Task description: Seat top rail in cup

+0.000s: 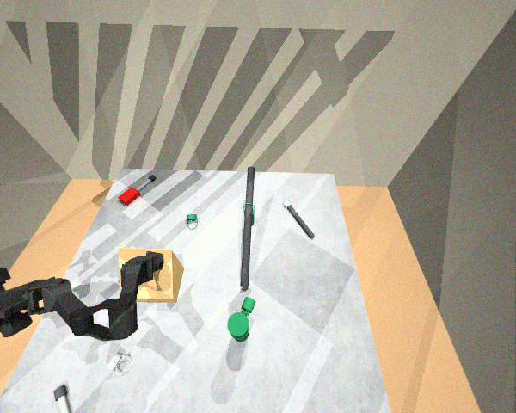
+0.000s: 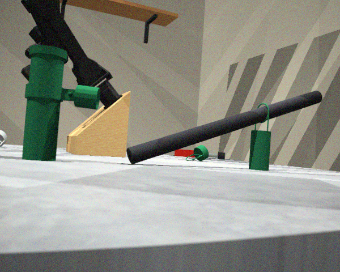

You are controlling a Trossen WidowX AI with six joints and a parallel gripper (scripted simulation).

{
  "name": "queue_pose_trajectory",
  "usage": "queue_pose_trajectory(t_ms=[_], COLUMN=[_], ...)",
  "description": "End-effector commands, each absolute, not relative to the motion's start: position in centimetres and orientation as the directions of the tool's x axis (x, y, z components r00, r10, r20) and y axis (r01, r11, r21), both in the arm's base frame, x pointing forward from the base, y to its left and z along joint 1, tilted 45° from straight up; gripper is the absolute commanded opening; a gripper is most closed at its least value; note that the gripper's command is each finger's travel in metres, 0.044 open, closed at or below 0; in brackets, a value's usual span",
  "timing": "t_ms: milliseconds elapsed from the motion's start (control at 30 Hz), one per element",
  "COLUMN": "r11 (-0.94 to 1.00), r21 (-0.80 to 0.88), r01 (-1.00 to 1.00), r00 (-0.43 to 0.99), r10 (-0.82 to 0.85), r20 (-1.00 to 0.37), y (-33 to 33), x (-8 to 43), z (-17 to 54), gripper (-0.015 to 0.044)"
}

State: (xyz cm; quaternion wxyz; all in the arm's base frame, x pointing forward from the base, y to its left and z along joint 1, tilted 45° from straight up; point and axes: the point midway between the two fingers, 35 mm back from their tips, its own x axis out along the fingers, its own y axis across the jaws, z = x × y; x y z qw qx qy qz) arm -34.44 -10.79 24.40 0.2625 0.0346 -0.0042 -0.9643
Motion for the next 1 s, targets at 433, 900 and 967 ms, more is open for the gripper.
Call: queue_pose_trajectory(t_ms=[433, 900, 967], r11=[-0.576, -0.137, -0.070], r21=[0.064, 0.089, 0.091], r01=[0.815, 0.986, 0.993], r00=[-0.565, -0.114, -0.047], r10=[-0.814, -0.967, -0.970], r20=[-0.139, -0.226, -0.238], y=[-26.6, -37.9, -38.7], x=[-26.6, -9.2, -6.2], z=[24.7, 24.9, 24.9], gripper=[0.0440, 0.0440, 0.0440])
